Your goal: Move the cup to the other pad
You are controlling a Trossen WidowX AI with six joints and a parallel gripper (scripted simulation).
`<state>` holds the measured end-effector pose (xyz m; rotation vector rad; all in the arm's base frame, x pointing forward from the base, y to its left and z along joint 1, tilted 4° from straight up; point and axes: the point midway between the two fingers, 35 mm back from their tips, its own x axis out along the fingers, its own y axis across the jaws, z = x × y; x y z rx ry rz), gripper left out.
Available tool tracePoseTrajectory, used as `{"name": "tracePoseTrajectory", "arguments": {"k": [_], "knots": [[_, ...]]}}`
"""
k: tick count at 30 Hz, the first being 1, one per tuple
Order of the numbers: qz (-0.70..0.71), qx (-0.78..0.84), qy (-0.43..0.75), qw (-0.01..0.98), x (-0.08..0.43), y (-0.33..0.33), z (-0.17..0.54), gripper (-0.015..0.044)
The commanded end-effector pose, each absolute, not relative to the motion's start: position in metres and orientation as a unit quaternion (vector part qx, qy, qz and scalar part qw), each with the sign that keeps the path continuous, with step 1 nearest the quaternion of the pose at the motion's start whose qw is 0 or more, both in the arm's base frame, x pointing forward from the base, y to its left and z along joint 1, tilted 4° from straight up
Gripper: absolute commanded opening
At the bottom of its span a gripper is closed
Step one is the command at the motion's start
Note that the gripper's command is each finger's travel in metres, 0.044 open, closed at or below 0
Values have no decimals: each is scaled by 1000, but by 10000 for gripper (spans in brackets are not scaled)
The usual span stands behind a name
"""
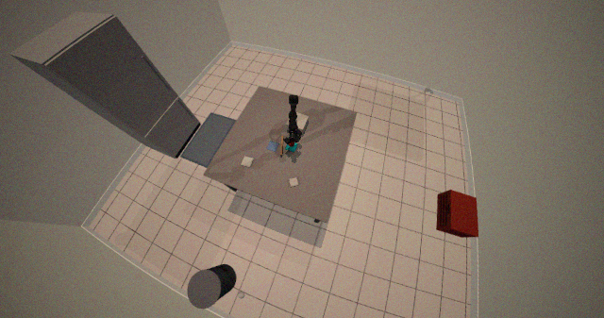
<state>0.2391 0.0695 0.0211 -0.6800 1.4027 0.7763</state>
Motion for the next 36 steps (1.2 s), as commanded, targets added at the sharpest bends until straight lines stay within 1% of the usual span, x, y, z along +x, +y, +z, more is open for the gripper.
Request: {"name": "tracePoseTrajectory", "arguments": {"k": [1,27,36], "knots": [[341,-295,621,641,237,70,12,0],[341,-294,621,641,234,75,-26,0],[341,-298,618,643,236,74,-24,0]]}}
